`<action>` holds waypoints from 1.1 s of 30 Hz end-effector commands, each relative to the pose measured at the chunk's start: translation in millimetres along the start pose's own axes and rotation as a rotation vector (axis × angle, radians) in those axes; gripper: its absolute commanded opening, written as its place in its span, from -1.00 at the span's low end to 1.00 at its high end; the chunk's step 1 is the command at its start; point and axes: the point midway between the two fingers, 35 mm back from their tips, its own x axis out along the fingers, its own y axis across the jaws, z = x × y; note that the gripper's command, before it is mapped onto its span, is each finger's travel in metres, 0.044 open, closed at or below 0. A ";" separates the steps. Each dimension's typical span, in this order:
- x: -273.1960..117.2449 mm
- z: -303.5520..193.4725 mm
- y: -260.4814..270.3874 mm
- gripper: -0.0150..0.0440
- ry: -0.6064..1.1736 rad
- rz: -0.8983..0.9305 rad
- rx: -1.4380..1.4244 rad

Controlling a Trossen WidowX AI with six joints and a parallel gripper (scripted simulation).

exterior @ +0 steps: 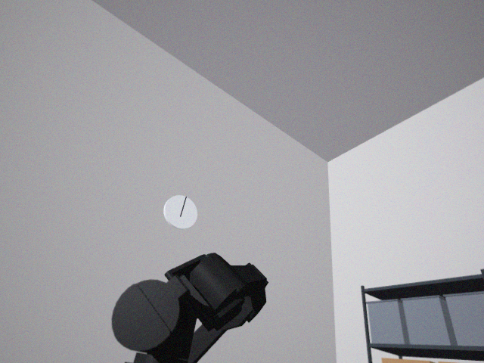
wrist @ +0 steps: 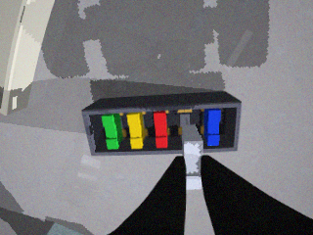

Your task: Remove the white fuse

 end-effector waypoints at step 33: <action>-9.7 94.8 162.2 -0.49 -0.003 -0.008 -0.004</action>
